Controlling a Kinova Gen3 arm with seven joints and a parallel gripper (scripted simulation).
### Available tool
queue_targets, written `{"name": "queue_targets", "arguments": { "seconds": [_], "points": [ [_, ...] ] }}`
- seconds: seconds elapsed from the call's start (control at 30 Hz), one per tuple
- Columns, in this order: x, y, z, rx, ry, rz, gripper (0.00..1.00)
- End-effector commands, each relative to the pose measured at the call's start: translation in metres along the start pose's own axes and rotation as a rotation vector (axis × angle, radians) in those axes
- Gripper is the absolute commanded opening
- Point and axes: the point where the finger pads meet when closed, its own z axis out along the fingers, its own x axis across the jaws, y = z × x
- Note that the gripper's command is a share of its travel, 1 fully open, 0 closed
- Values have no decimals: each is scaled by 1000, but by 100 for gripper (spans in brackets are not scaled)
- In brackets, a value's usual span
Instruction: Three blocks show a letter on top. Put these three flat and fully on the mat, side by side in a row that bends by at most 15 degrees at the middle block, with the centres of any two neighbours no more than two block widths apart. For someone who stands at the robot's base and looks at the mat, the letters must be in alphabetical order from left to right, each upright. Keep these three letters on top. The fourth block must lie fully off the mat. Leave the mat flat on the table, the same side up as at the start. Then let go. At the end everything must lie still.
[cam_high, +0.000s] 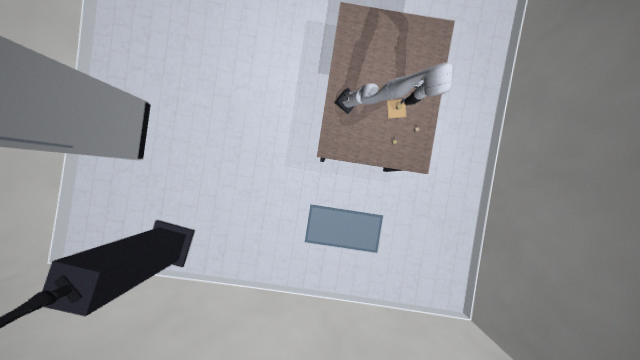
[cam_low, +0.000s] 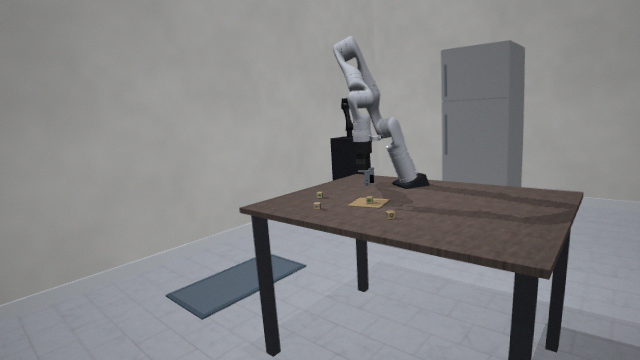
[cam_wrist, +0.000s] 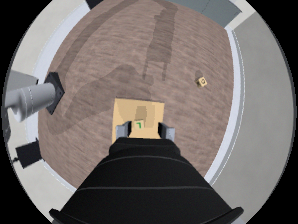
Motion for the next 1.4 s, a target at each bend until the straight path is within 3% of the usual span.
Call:
{"name": "queue_targets", "arguments": {
  "seconds": [0.0,1.37],
  "points": [
    [-4,1,-1,6,5,-37,100],
    [-14,7,0,1,6,-137,100]
  ]
}}
